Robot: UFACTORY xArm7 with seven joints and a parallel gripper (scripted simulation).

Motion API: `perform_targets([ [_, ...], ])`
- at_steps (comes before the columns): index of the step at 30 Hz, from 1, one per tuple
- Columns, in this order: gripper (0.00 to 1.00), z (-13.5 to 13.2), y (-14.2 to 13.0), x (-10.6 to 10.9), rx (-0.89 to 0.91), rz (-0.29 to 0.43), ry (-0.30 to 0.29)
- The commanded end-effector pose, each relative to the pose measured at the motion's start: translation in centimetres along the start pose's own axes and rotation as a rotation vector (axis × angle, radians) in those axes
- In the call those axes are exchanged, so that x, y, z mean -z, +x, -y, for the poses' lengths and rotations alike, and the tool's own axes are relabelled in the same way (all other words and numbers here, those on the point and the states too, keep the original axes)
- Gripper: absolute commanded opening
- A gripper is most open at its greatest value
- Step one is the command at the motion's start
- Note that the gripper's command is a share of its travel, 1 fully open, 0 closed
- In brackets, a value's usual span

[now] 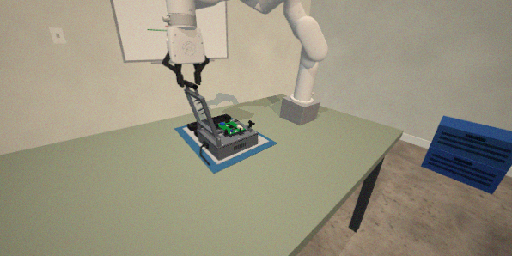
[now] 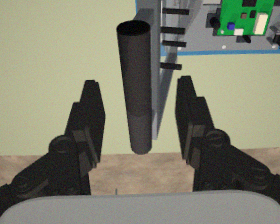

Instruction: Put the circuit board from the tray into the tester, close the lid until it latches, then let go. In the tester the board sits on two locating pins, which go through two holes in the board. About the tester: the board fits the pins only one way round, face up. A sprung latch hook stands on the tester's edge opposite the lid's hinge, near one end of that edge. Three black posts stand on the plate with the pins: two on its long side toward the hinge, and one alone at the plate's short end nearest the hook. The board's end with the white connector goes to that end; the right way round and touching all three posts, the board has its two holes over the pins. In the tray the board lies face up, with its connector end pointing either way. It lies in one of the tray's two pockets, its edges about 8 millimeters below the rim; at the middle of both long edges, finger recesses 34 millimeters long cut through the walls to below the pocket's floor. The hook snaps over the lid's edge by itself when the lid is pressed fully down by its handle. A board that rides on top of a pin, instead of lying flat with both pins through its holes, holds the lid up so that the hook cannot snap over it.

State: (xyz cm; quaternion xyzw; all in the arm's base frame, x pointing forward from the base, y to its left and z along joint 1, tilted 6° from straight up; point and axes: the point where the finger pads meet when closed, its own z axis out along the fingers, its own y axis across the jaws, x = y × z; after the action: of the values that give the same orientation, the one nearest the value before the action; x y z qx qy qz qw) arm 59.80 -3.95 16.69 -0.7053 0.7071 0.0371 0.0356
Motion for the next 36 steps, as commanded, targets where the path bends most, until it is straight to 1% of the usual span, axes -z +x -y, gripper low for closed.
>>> perform_targets([
  [1, 0.51, 0.15, -0.01, -0.26, 0.000, -0.001, 0.005],
  [10, 0.51, 0.16, -0.01, -0.63, 0.000, -0.001, 0.005],
  [25, 0.51, 0.16, -0.01, -0.65, 0.000, -0.001, 0.005],
  [26, 0.00, 0.16, -0.01, -0.65, 0.000, -0.001, 0.005],
  [36, 0.00, 0.16, -0.01, -0.65, 0.000, -0.001, 0.005],
])
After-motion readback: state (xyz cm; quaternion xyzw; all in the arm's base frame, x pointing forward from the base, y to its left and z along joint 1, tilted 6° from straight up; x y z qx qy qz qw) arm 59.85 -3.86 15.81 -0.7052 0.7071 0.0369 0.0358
